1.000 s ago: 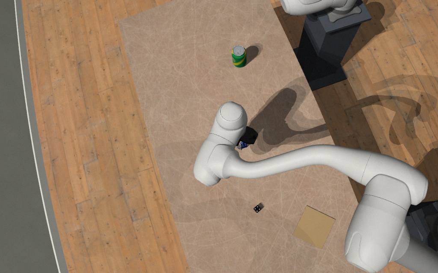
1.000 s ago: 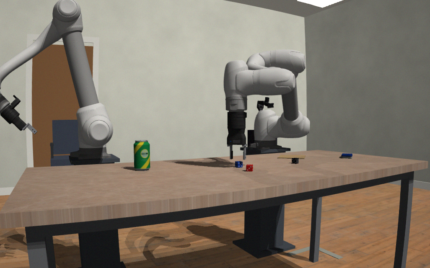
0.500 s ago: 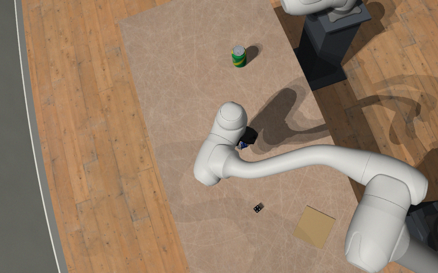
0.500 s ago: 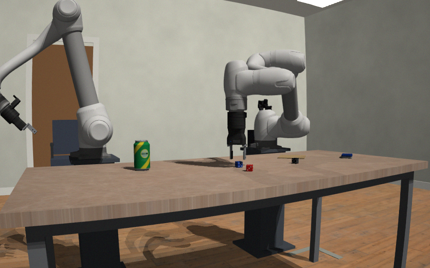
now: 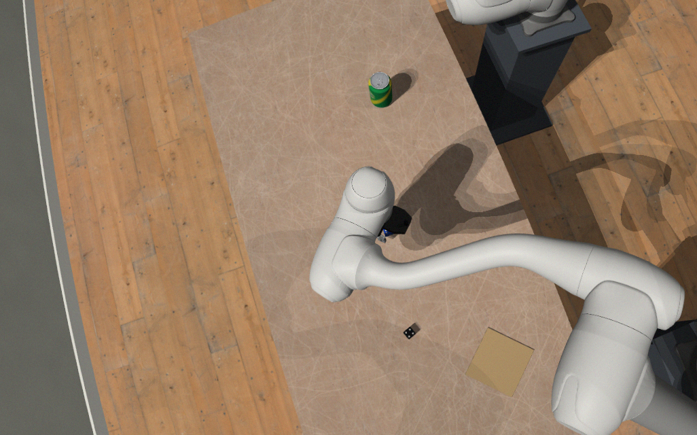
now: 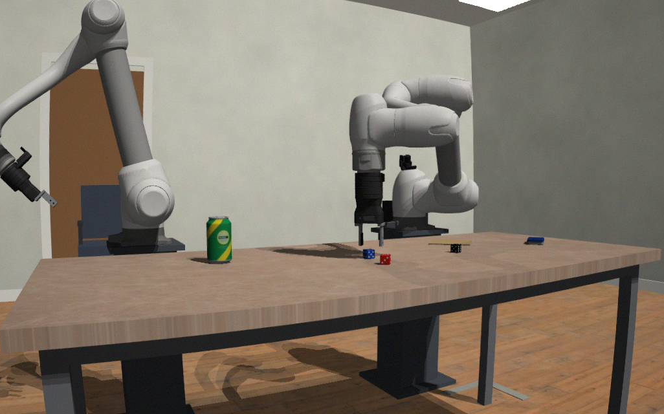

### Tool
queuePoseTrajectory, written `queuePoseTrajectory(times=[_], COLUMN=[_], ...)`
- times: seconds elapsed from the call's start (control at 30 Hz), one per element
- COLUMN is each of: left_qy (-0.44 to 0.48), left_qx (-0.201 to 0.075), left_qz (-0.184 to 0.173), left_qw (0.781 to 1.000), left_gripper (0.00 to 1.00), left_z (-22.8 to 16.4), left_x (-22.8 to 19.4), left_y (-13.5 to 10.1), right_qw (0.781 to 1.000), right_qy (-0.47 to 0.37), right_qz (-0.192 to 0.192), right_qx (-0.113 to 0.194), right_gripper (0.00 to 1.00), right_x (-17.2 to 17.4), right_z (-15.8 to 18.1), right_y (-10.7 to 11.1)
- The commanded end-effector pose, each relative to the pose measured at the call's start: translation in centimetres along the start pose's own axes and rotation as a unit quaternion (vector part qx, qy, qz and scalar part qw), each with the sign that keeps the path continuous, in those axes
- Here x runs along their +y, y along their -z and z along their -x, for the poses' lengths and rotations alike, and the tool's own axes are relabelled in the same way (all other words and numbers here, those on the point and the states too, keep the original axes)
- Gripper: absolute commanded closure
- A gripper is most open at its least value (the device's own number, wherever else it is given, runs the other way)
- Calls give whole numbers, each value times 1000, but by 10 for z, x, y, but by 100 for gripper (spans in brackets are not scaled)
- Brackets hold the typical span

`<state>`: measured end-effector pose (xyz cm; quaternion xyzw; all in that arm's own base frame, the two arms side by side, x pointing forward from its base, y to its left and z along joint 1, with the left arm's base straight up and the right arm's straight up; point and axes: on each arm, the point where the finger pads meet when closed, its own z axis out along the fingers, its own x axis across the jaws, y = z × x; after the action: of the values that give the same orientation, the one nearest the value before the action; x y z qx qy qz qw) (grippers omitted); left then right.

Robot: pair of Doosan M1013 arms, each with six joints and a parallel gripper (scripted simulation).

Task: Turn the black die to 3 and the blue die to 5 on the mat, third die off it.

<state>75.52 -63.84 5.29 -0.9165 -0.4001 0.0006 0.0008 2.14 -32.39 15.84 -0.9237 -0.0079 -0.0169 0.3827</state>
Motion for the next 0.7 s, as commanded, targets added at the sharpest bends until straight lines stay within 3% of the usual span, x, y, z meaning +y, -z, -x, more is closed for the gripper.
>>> queuePoseTrajectory(times=[0.0,0.4,0.67], left_qy=[0,0,0], left_qx=[0,0,0], left_qz=[1,1,1], left_qw=[1000,1000,1000], left_gripper=[0,0,0], left_z=[-9,-60,-123], left_x=[-6,-45,-93], left_y=[2,2,2], right_qw=[1000,1000,1000], right_qy=[0,0,0], right_qz=[0,0,0], right_qx=[0,0,0], right_gripper=[0,0,0], right_x=[0,0,0], right_z=[0,0,0], right_y=[0,0,0])
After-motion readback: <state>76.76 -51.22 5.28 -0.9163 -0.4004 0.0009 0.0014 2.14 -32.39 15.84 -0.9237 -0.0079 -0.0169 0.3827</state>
